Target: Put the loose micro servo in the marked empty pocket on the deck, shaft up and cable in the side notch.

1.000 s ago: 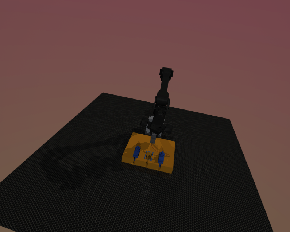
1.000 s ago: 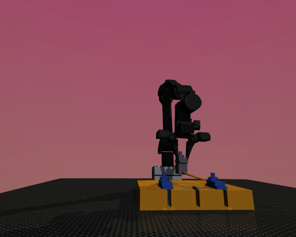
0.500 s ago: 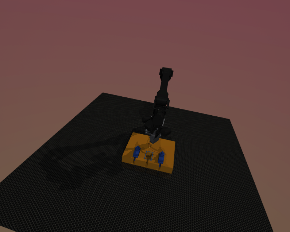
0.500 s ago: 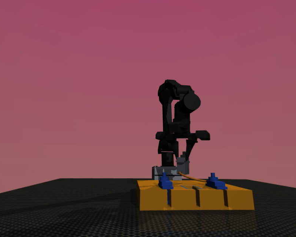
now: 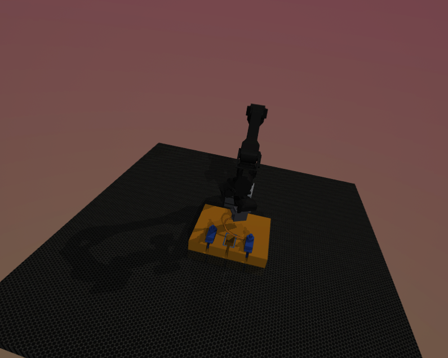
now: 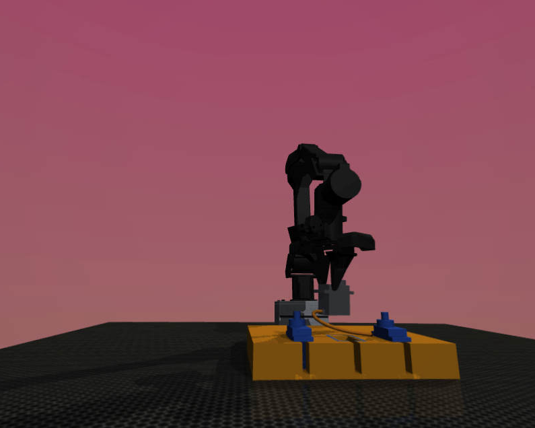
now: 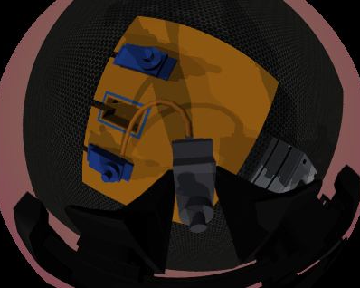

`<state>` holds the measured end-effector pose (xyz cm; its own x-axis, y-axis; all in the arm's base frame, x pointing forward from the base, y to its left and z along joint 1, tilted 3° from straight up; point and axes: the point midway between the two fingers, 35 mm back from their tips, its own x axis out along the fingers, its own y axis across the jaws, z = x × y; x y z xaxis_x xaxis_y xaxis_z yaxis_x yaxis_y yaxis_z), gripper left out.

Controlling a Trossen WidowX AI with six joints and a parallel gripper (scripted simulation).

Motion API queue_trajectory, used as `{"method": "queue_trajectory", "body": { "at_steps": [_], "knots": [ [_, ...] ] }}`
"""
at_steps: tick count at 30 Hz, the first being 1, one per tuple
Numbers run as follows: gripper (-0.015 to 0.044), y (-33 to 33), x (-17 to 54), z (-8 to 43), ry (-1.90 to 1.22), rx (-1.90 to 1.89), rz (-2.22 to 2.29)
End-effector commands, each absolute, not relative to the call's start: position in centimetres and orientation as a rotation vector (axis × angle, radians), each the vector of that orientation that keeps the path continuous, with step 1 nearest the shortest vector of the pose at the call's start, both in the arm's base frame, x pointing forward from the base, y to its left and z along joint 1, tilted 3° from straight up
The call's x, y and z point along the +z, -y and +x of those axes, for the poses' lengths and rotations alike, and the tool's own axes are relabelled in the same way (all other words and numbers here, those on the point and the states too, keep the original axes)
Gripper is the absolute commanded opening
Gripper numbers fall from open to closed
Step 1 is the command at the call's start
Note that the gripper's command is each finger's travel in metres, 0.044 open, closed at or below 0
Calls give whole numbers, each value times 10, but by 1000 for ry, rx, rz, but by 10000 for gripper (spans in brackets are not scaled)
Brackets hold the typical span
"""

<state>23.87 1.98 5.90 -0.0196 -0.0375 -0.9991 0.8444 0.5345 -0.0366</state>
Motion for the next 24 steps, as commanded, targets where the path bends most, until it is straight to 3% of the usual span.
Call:
{"method": "queue_trajectory", "body": {
  "at_steps": [1,24],
  "knots": [
    [0,-20,60,239,-1374,-930,872],
    [0,-18,60,239,-994,-1512,1461]
  ]
}}
